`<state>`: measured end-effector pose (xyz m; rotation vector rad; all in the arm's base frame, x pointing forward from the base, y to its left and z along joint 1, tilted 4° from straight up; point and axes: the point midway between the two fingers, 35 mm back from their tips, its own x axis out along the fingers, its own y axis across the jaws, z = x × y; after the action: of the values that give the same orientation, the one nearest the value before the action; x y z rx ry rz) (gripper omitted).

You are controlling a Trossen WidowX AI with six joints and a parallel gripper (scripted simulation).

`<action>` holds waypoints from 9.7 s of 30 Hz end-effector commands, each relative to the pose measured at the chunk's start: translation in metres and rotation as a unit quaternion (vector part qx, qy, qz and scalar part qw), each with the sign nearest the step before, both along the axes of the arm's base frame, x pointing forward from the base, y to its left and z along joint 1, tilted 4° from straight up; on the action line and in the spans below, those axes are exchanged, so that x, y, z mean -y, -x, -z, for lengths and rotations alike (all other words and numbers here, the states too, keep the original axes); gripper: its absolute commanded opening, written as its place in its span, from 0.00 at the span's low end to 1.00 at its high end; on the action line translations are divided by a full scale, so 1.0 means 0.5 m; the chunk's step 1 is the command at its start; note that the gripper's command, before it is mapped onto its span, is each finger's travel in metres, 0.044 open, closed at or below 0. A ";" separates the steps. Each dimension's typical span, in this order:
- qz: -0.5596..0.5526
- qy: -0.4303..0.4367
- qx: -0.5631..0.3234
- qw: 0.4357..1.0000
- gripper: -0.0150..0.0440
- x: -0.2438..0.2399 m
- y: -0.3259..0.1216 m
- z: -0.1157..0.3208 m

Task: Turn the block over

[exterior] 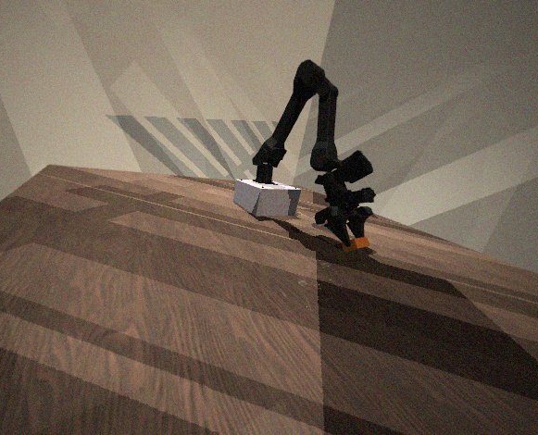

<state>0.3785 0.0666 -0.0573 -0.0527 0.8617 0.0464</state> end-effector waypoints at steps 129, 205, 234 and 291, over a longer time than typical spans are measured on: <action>0.004 0.011 -0.111 0.994 1.00 0.003 0.048 -0.136; 0.013 0.024 -0.358 0.933 0.60 0.006 -0.008 -0.025; 0.008 0.020 -0.270 0.963 0.25 0.001 -0.019 -0.059; -0.002 -0.008 0.112 0.994 0.25 0.001 -0.022 0.030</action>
<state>0.3985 0.0679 -0.0625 -0.0341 0.6360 0.0498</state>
